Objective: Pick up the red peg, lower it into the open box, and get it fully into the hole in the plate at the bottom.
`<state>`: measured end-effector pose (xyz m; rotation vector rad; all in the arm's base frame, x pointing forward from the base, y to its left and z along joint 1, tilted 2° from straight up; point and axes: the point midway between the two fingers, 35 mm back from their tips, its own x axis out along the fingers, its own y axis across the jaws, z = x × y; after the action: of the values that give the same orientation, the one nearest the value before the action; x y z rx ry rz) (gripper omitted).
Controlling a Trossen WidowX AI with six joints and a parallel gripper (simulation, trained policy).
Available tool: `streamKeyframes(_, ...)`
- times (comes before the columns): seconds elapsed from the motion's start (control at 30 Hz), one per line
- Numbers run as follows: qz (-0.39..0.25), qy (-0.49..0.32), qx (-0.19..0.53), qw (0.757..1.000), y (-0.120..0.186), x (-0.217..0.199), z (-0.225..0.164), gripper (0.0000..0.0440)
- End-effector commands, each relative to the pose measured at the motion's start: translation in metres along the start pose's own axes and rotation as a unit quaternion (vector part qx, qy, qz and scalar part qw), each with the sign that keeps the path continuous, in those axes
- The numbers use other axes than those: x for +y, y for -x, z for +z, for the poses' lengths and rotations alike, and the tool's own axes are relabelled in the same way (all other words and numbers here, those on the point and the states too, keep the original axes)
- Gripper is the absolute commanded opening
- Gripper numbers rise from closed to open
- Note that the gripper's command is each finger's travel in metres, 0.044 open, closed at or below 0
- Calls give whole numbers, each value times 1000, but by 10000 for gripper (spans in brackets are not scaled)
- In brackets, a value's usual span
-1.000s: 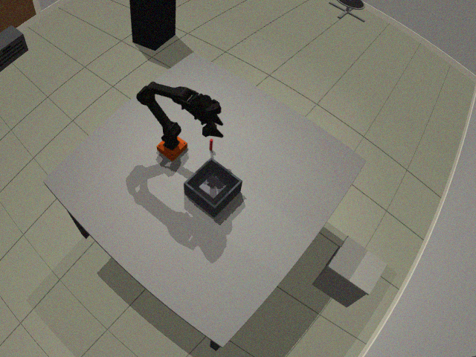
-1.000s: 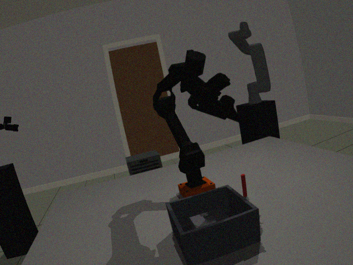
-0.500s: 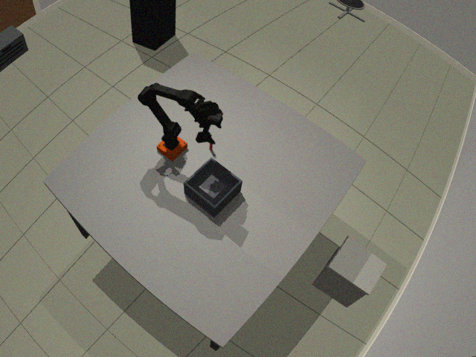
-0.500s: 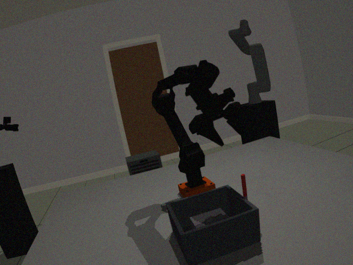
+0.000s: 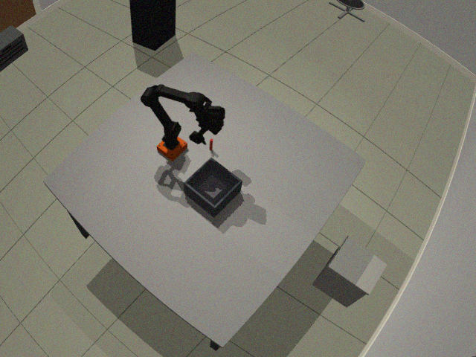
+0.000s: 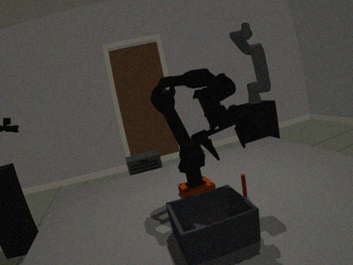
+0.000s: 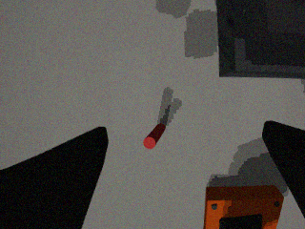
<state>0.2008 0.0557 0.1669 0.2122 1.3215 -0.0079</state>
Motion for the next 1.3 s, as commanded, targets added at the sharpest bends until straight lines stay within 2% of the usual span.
streamKeyframes(0.0, -23, -48, 34, 998, -11, 0, -11, 440)
streamKeyframes(0.3, -93, -172, 89, 977, -33, 8, -34, 440)
streamKeyframes(0.57, -150, -246, 99, 953, -57, 20, -50, 440)
streamKeyframes(0.87, -179, -273, 86, 941, -91, 28, -61, 440)
streamKeyframes(1.27, -185, -268, 54, 944, -139, 24, -67, 432)
